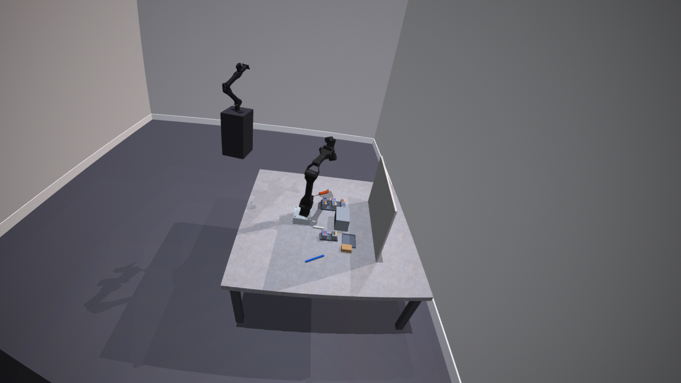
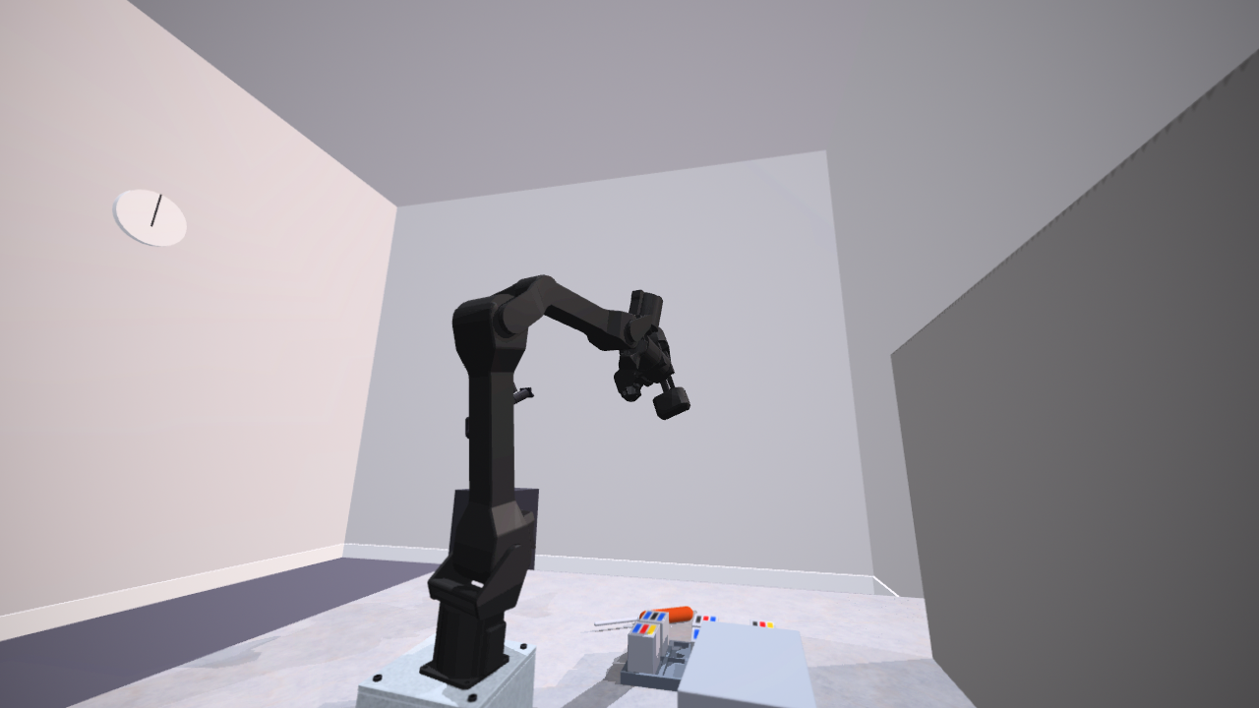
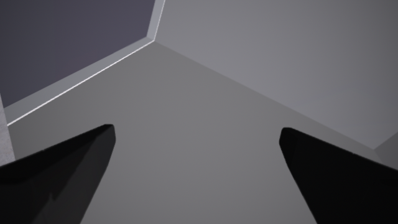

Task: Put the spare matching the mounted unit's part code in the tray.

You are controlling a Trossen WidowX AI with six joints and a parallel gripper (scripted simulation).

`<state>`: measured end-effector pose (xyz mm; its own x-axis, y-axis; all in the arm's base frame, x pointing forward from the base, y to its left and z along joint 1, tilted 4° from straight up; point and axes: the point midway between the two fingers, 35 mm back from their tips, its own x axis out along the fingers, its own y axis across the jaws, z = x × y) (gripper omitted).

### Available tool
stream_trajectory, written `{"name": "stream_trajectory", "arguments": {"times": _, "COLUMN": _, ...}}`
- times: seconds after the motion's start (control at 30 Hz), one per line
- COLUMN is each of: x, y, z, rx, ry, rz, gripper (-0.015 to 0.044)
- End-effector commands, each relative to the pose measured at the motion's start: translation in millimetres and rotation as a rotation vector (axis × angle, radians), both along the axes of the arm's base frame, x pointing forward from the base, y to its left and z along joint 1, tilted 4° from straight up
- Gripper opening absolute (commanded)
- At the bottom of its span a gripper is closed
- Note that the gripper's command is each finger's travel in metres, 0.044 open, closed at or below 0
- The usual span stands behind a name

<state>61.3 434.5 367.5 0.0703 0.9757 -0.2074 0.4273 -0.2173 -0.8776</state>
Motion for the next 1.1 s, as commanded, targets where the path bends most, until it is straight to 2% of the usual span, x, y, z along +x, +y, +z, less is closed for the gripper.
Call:
{"name": "stream_trajectory", "arguments": {"times": 0.0, "x": 70.4, "y": -11.3, "z": -30.2, "rx": -0.116, "ry": 0.283, "rz": -0.253, "gripper": 0.0440}}
{"name": "stream_trajectory", "arguments": {"times": 0.2, "x": 151.4, "y": -48.8, "z": -65.5, "rx": -0.194, "ry": 0.632, "rz": -0.607, "gripper": 0.0440}}
{"name": "stream_trajectory", "arguments": {"times": 0.37, "x": 210.4, "y": -98.3, "z": -94.0, "rx": -0.182, "ry": 0.953, "rz": -0.958, "gripper": 0.0440}}
{"name": "stream_trajectory", "arguments": {"times": 0.6, "x": 258.7, "y": -164.9, "z": -121.6, "rx": -0.095, "ry": 1.295, "rz": -1.368, "gripper": 0.0440}}
{"name": "stream_trajectory", "arguments": {"times": 0.8, "x": 290.3, "y": -253.4, "z": -146.6, "rx": 0.095, "ry": 1.656, "rz": -1.868, "gripper": 0.0440}}
{"name": "stream_trajectory", "arguments": {"times": 1.07, "x": 292.6, "y": -360.2, "z": -164.0, "rx": 0.492, "ry": 1.979, "rz": -2.493, "gripper": 0.0440}}
